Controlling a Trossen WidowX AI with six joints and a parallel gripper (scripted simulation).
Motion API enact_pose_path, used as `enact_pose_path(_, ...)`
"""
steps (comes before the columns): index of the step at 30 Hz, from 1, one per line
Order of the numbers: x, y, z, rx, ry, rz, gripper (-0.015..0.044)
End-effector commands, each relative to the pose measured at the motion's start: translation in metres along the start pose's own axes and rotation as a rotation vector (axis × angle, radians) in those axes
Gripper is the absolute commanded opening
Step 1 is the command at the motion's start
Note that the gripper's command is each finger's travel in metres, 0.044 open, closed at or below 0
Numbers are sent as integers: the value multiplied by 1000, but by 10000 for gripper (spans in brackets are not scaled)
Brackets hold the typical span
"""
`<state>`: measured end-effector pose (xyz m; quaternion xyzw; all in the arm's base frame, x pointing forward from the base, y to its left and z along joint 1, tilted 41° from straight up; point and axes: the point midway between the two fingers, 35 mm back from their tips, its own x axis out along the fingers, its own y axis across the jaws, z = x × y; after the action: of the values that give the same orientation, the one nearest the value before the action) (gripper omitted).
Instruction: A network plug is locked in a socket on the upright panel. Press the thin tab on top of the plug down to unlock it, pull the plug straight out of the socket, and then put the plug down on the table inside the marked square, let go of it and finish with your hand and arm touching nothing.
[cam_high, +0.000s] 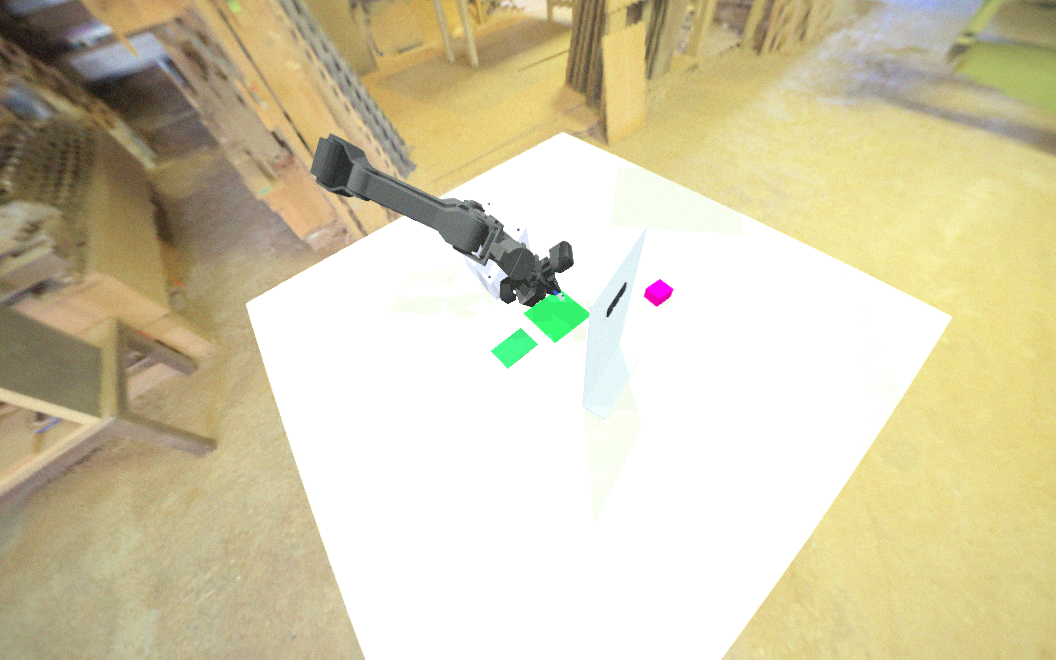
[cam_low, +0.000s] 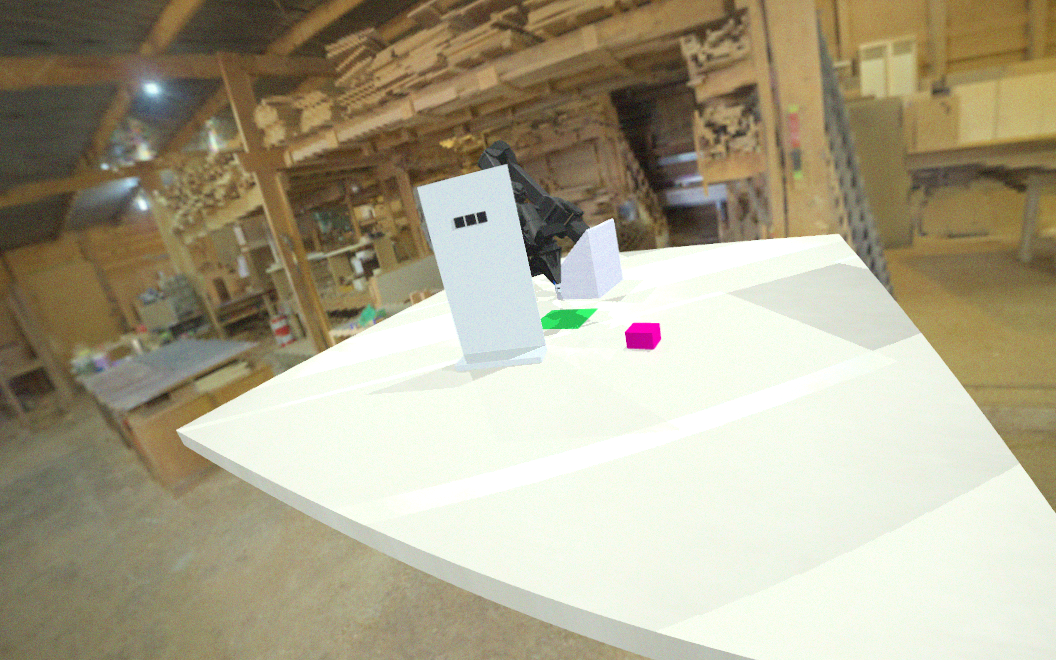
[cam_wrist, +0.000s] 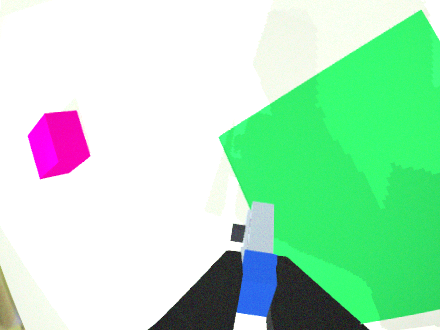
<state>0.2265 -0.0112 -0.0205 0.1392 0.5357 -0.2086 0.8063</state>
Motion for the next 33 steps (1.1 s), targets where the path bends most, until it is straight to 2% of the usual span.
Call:
enact_pose_path(1, 4, -4, -1, -6, 3, -11, 0)
enact_pose_path(33, 35, -24, 1, -5, 5, -12, 0)
